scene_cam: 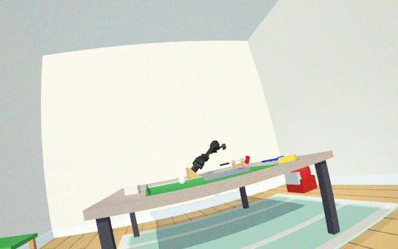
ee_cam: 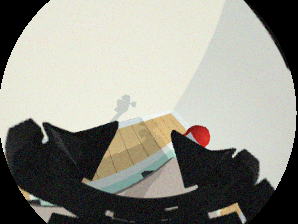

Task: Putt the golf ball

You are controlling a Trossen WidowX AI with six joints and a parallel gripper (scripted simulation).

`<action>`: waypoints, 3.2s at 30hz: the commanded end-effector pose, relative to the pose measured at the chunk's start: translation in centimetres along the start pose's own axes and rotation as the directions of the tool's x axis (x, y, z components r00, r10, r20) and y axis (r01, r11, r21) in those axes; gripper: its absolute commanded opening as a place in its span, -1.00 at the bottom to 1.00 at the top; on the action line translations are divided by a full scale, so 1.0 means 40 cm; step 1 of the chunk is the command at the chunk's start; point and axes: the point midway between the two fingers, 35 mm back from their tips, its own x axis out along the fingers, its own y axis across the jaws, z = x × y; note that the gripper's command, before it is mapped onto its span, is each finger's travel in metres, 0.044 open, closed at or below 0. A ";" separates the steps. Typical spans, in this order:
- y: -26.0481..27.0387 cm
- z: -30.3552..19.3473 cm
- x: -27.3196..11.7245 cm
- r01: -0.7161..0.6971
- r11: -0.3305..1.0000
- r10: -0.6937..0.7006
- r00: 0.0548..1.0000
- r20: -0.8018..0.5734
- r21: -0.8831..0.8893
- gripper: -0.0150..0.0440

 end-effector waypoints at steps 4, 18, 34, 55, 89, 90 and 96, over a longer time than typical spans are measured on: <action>-0.049 0.029 -0.016 0.043 0.999 -0.044 0.998 0.037 0.013 1.00; -0.496 0.230 -0.282 0.448 0.870 -0.490 0.826 0.278 0.204 1.00; -0.936 0.212 -0.814 0.741 0.391 -0.920 0.326 0.217 0.545 1.00; -1.100 -0.207 -1.490 0.451 -0.400 -0.917 -0.188 -0.353 0.798 1.00; -0.504 -0.978 -1.676 -0.602 -0.772 -0.142 0.474 -0.869 -0.202 1.00; -0.504 -0.978 -1.676 -0.602 -0.772 -0.142 0.474 -0.869 -0.202 1.00; -0.504 -0.997 -1.665 -0.594 -0.768 -0.119 0.500 -0.858 -0.239 1.00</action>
